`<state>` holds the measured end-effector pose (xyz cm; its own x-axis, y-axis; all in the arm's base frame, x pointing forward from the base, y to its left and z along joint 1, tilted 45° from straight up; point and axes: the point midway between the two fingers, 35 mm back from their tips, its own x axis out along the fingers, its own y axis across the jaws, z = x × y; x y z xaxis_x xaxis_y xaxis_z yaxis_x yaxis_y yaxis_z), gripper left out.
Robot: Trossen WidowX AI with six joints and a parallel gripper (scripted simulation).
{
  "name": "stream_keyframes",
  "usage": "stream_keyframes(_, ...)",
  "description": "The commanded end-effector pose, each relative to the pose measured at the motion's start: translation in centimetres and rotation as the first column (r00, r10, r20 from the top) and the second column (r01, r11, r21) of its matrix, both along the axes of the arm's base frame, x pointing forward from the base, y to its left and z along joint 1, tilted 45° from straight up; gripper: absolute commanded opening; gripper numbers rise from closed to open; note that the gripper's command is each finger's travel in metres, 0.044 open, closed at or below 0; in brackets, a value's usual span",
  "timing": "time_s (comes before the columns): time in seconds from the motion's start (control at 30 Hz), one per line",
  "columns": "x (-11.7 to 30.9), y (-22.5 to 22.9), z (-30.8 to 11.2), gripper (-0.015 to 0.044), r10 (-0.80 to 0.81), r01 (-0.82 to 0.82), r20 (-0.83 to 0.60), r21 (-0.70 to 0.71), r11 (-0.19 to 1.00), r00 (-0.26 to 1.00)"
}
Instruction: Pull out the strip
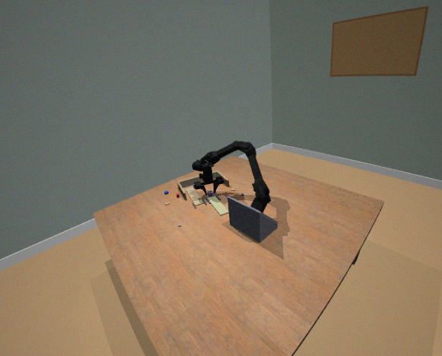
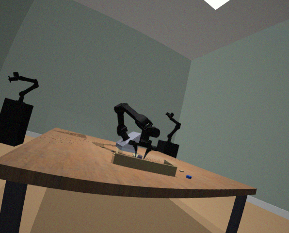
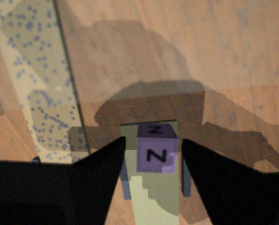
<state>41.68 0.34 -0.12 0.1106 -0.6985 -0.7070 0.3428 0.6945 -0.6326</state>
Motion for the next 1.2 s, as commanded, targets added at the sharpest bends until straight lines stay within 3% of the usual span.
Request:
stream_keyframes(0.0, 0.0, -0.4, -0.4, 0.025, 0.004, -0.004, -0.004, -0.006, 1.0, 1.0)
stream_keyframes(0.07, 0.0, -0.4, -0.4, 0.025, 0.004, -0.004, -0.004, -0.006, 1.0, 1.0)
stream_keyframes(0.2, 0.0, -0.3, -0.2, 0.0145, -0.001, 0.001, -0.001, -0.001, 1.0, 1.0)
stream_keyframes(0.43, 0.0, -0.3, -0.2, 0.0098, -0.001, 0.001, -0.001, -0.001, 1.0, 1.0)
stream_keyframes(0.57, -0.3, -0.1, -0.1, 0.0, -0.001, 0.001, -0.002, -0.001, 1.0, 1.0)
stream_keyframes(1.0, -6.2, 2.2, 2.1, 0.0, 0.004, -0.004, -0.007, -0.003, 1.0, 1.0)
stream_keyframes(1.17, -6.5, 2.3, 2.2, 0.0, 0.004, -0.004, -0.008, -0.004, 1.0, 1.0)
